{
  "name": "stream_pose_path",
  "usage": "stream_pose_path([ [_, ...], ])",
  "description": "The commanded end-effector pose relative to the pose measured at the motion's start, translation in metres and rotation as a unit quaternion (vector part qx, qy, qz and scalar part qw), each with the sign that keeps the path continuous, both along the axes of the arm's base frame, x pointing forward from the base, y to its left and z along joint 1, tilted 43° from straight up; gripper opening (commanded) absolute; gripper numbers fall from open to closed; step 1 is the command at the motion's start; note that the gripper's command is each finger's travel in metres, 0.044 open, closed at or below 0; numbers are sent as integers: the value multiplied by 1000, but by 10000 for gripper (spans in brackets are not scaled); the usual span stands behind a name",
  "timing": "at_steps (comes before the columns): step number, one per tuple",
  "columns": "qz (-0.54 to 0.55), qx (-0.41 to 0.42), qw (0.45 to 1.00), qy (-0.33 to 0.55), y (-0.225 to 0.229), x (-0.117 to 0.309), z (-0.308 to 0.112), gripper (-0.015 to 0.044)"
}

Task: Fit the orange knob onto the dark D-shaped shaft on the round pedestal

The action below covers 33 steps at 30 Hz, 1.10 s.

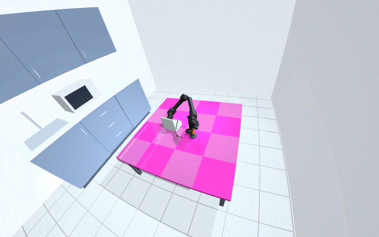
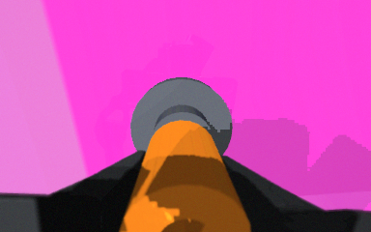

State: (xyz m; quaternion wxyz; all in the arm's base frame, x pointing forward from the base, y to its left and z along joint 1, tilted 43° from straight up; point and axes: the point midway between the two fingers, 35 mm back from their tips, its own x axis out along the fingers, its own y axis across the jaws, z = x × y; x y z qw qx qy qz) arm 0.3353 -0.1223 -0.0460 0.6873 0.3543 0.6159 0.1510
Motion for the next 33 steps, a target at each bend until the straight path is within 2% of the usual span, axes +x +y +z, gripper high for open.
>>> stream_pose_path([
  [1, -21, 5, 1000, 17, 0, 2, -1, 0],
  [33, -21, 5, 1000, 17, 1, -1, -1, 0],
])
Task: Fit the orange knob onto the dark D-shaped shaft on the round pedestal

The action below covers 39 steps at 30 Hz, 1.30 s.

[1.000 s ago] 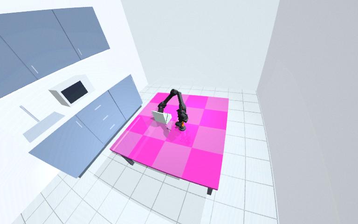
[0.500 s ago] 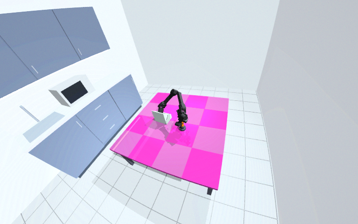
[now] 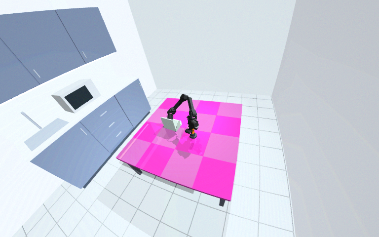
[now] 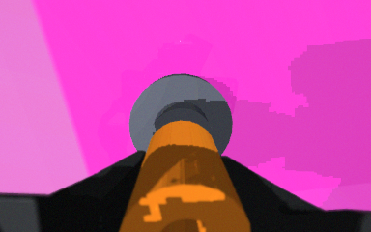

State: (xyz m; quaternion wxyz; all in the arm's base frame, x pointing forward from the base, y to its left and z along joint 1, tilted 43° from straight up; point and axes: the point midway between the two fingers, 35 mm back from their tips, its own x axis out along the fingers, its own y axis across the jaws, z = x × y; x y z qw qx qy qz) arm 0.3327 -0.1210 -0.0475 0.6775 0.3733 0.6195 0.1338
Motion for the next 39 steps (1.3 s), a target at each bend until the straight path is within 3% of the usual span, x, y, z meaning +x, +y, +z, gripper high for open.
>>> stream_pose_path([
  [1, 0, 0, 1000, -1, -1, 2, 0, 0],
  [39, 0, 0, 1000, -1, 0, 0, 1, 0],
])
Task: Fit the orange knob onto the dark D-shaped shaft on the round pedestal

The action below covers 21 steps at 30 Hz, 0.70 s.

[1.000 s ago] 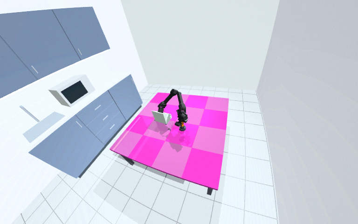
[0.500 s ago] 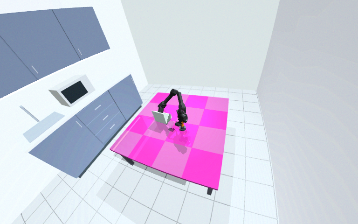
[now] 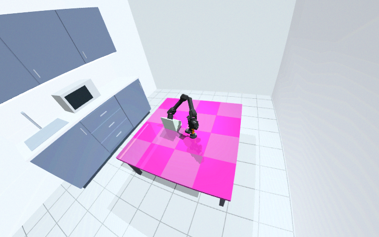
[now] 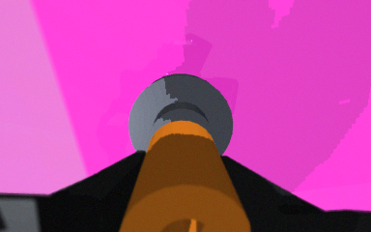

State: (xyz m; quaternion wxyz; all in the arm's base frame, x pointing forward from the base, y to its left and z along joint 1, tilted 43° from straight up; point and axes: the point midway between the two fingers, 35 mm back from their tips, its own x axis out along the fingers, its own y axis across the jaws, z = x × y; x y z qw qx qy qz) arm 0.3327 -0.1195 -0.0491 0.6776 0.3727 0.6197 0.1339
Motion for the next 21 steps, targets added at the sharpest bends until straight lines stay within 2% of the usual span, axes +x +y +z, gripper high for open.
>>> stream_pose_path([
  [1, 0, 0, 1000, -1, -2, 0, 3, 0],
  [9, -74, 20, 995, 63, -3, 2, 3, 0],
  [21, -78, 21, 995, 66, -2, 2, 0, 0],
])
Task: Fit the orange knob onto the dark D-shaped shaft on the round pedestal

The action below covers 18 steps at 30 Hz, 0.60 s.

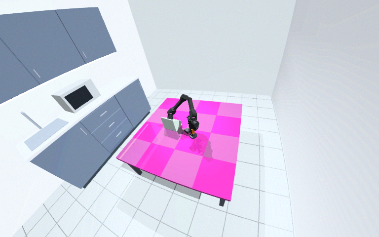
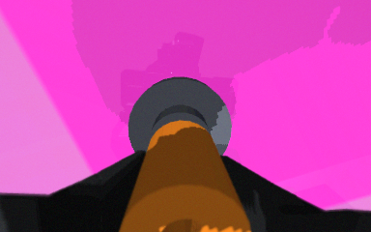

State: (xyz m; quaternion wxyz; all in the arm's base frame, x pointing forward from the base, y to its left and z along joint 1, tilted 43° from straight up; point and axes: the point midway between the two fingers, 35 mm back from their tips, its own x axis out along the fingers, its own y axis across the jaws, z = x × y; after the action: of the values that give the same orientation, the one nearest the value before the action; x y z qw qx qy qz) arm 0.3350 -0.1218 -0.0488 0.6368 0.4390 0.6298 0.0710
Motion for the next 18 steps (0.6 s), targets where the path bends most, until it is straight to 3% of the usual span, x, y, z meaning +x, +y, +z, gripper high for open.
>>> stream_pose_path([
  [1, -3, 1, 1000, 2, 0, 0, 0, 0],
  [18, -3, 1, 1000, 2, 2, -1, 0, 0],
])
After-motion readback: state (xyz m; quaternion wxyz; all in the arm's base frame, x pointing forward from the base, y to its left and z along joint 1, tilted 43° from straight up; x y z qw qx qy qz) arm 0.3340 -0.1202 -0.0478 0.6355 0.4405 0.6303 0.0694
